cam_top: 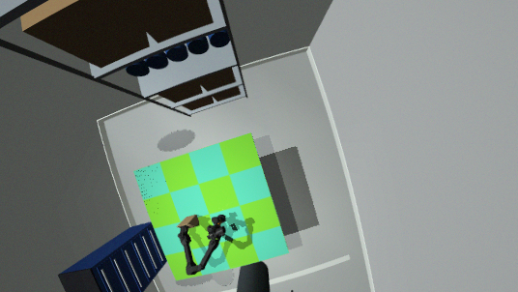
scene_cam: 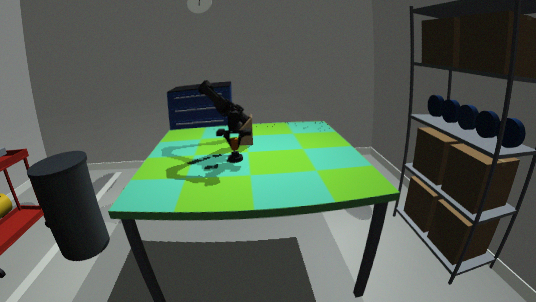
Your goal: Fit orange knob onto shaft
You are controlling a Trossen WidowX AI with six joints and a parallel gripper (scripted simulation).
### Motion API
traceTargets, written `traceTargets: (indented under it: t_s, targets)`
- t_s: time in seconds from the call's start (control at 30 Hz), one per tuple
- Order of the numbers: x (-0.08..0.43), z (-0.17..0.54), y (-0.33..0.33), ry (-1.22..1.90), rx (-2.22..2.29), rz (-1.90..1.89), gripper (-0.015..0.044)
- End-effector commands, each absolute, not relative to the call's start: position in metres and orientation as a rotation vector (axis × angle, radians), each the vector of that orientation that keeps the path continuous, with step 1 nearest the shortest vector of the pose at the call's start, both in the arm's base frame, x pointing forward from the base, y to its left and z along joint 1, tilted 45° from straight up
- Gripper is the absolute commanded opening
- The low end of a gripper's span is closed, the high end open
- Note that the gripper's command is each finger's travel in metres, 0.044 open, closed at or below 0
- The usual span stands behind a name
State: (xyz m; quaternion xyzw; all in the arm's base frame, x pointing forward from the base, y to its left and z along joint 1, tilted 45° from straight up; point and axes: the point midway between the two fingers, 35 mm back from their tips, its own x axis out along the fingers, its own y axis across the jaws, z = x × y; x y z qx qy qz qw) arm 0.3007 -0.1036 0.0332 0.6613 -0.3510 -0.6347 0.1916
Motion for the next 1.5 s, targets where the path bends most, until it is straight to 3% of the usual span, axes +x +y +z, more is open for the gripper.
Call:
traceTargets:
  t_s: [0.0,0.7,1.07,1.47]
  targets:
    - [0.3012,0.0341,-0.1043,-0.979,1.853,-1.779,0.0000]
    - [0.3004,0.0349,-0.1018,-1.075,1.906,-1.762,0.0000]
    - [0.3017,0.0335,-0.1036,-1.887,2.267,-1.481,0.0000]
    - [0.3020,0.0344,-0.1042,-2.853,2.446,-0.773,0.0000]
